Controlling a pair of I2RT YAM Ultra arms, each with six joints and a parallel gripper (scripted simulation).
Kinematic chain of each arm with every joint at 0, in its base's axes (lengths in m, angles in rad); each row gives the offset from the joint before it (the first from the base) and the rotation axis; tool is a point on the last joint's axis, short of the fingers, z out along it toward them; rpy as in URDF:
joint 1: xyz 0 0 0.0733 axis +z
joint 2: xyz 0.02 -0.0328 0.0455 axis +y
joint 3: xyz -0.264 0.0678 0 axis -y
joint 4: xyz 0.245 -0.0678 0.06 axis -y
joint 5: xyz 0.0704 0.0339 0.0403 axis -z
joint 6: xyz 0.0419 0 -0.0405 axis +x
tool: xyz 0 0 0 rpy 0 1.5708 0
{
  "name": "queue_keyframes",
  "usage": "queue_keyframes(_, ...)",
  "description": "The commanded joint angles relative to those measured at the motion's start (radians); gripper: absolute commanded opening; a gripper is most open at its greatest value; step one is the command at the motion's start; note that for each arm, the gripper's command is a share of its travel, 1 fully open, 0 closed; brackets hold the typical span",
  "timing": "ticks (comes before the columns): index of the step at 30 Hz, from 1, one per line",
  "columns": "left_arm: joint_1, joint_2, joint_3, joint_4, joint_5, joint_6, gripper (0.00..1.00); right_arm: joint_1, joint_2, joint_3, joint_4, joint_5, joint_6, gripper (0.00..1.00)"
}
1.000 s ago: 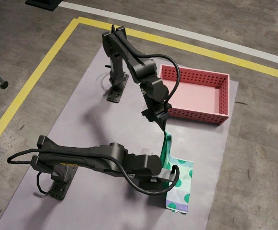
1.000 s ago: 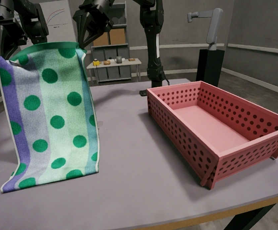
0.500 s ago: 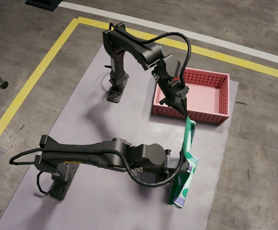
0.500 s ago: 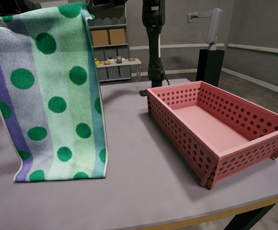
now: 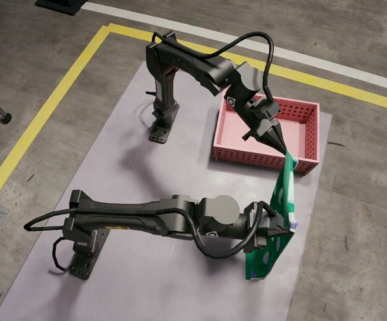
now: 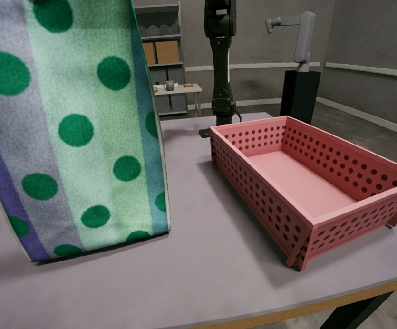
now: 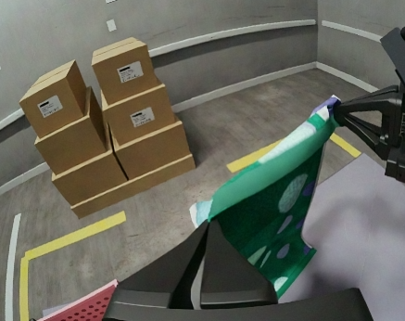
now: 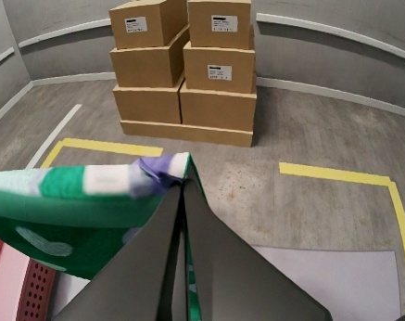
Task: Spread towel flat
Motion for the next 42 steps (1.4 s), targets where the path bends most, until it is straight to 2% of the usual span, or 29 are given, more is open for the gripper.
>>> queue_keyframes(1,0.020,0.014,0.045,0.070,-0.014,-0.009,0.00,-0.013,0.000,-0.002,0.189,0.012,-0.001,0.00)
queue_keyframes(2,0.020,0.016,0.048,0.069,-0.014,-0.009,0.00,-0.013,0.002,-0.001,0.197,0.012,-0.001,0.00)
queue_keyframes(3,0.046,0.033,0.080,0.110,-0.014,-0.007,0.00,0.012,0.032,0.025,0.274,0.013,0.003,0.00)
queue_keyframes(4,0.046,0.038,0.087,0.109,-0.014,-0.007,0.00,0.008,0.025,-0.013,0.337,0.010,0.003,0.00)
queue_keyframes(7,0.046,0.055,0.110,0.102,-0.014,-0.008,0.00,0.001,0.050,-0.005,0.381,0.011,0.001,0.00)
queue_keyframes(8,0.067,0.099,0.197,0.060,-0.013,-0.008,0.00,0.017,0.081,0.018,0.460,0.013,0.003,0.00)
queue_keyframes(9,0.067,0.106,0.210,0.052,-0.013,-0.008,0.00,0.016,0.079,-0.021,0.534,0.010,0.004,0.00)
queue_keyframes(13,0.067,0.130,0.255,0.026,-0.012,-0.008,0.00,0.004,0.116,-0.013,0.613,0.011,0.002,0.00)
queue_keyframes(14,0.084,0.170,0.333,0.012,-0.012,-0.008,0.00,0.019,0.150,0.010,0.692,0.011,0.003,0.00)
queue_keyframes(19,0.084,0.195,0.383,-0.022,-0.011,-0.008,0.00,0.006,0.188,0.018,0.777,0.011,0.003,0.00)
queue_keyframes(20,0.096,0.230,0.449,-0.035,-0.011,-0.008,0.00,0.015,0.220,0.030,0.863,0.010,0.004,0.00)
queue_keyframes(25,0.096,0.258,0.510,-0.075,-0.011,-0.008,0.00,0.013,0.258,0.074,0.883,0.011,0.004,0.00)
queue_keyframes(35,0.095,0.248,0.525,-0.087,-0.012,-0.008,0.00,0.012,0.280,0.122,0.854,0.012,0.003,0.00)
queue_keyframes(36,0.103,0.292,0.576,-0.099,-0.011,-0.008,0.00,0.018,0.317,0.143,0.925,0.012,0.004,0.00)
queue_keyframes(42,0.106,0.313,0.616,-0.116,-0.011,-0.008,0.00,0.017,0.357,0.203,0.922,0.012,0.003,0.00)
